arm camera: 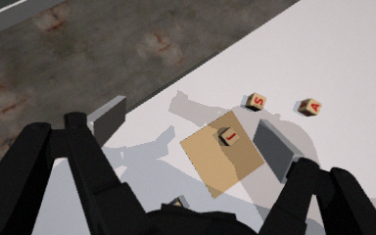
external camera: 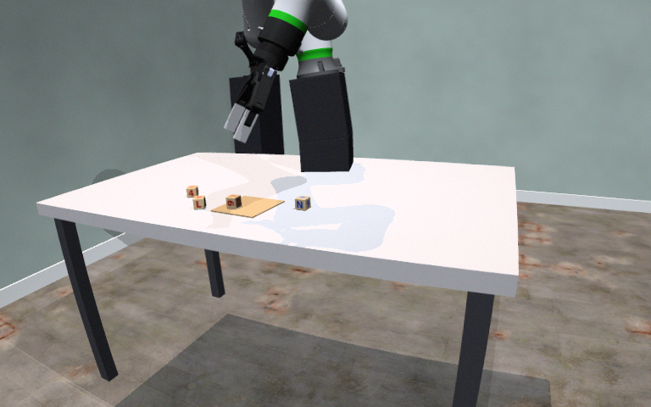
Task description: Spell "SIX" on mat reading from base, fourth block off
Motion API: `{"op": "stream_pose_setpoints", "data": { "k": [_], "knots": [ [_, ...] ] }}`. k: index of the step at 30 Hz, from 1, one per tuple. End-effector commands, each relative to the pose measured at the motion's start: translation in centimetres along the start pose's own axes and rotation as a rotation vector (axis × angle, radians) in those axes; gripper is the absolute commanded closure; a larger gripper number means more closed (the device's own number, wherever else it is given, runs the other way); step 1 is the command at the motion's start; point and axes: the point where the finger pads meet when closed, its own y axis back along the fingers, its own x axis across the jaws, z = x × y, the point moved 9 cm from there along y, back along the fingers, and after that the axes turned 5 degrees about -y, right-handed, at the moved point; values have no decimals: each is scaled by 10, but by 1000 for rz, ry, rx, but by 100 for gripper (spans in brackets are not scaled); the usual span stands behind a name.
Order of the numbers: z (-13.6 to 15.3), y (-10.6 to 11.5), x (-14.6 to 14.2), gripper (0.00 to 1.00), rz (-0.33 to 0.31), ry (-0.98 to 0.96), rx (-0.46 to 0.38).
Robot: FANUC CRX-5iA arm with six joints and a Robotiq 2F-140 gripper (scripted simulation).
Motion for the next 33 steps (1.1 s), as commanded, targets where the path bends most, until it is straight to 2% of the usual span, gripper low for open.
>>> {"op": "stream_pose_setpoints", "data": {
  "k": [1,2,3,4,5,7,8,9,10,12,13,15,16,17,18,20,21,23,24,26,27,29,30,32,33],
  "knots": [
    [-43,11,1,0,46,14,3],
    [-43,11,1,0,46,14,3],
    [-62,17,5,0,63,21,4],
    [-62,17,5,0,63,21,4],
    [-82,24,10,0,81,29,1],
    [-82,24,10,0,81,29,1],
    [-101,31,16,0,99,38,-6],
    [-101,31,16,0,99,38,-6],
    [-120,39,24,0,117,48,-19],
    [-120,39,24,0,117,48,-19],
    [-138,47,32,0,134,61,-36],
    [-138,47,32,0,134,61,-36],
    [-155,56,41,0,149,75,-58],
    [-155,56,41,0,149,75,-58],
    [-171,66,51,0,162,92,-85],
    [-171,66,51,0,162,92,-85],
    [-186,77,61,0,170,111,-118],
    [-186,77,61,0,170,111,-118],
    [-200,88,72,0,173,133,-155],
    [-200,88,72,0,173,133,-155],
    [-213,101,83,0,171,158,-195],
    [-213,101,83,0,171,158,-195],
    [-224,114,94,0,162,187,-239],
    [-224,114,94,0,162,187,-239],
    [-234,128,104,0,145,219,-286]
  ]
}}
